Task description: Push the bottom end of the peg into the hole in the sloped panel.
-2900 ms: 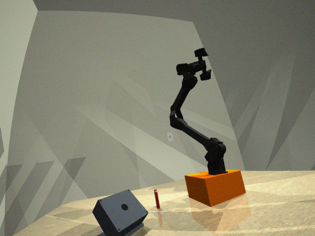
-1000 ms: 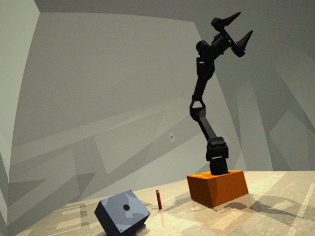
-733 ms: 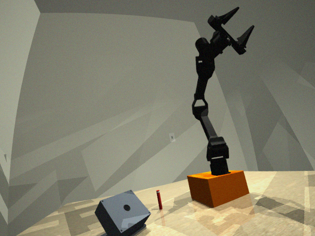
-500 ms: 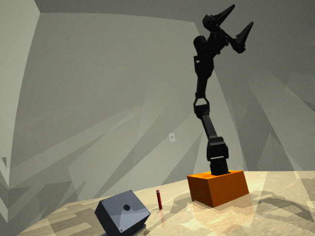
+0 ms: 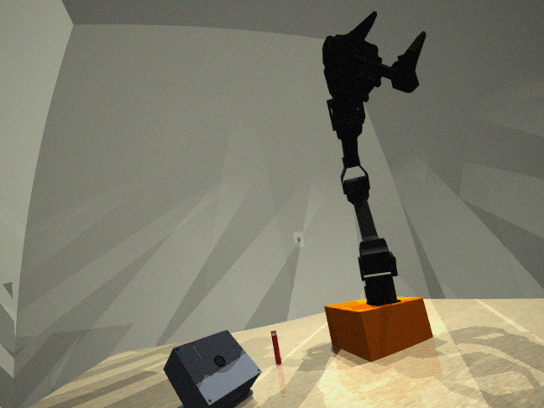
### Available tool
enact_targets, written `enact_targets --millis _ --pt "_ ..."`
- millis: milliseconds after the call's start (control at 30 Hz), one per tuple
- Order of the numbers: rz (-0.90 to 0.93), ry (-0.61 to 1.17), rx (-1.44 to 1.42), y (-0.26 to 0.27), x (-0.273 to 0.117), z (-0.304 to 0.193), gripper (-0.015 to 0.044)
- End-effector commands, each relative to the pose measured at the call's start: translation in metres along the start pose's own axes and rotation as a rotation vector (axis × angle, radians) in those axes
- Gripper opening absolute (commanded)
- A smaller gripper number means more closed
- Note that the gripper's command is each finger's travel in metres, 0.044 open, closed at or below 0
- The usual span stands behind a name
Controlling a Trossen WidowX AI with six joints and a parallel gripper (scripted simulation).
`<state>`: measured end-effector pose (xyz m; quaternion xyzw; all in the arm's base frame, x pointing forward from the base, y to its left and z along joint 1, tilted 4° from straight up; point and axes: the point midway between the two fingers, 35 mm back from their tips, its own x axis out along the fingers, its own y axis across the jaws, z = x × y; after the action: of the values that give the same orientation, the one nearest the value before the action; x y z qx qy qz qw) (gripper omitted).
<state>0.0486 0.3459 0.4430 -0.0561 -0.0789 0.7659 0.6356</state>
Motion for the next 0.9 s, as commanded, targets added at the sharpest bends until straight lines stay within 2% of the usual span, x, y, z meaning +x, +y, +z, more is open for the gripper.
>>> enact_targets --millis 0,433,867 --pt "-0.055 0.056 0.035 -0.018 0.002 -0.021 0.044" --pt "-0.257 0.232 0.133 -0.083 -0.013 -0.085 0.044" --pt "-0.445 0.408 0.235 -0.138 -0.049 -0.15 0.044"
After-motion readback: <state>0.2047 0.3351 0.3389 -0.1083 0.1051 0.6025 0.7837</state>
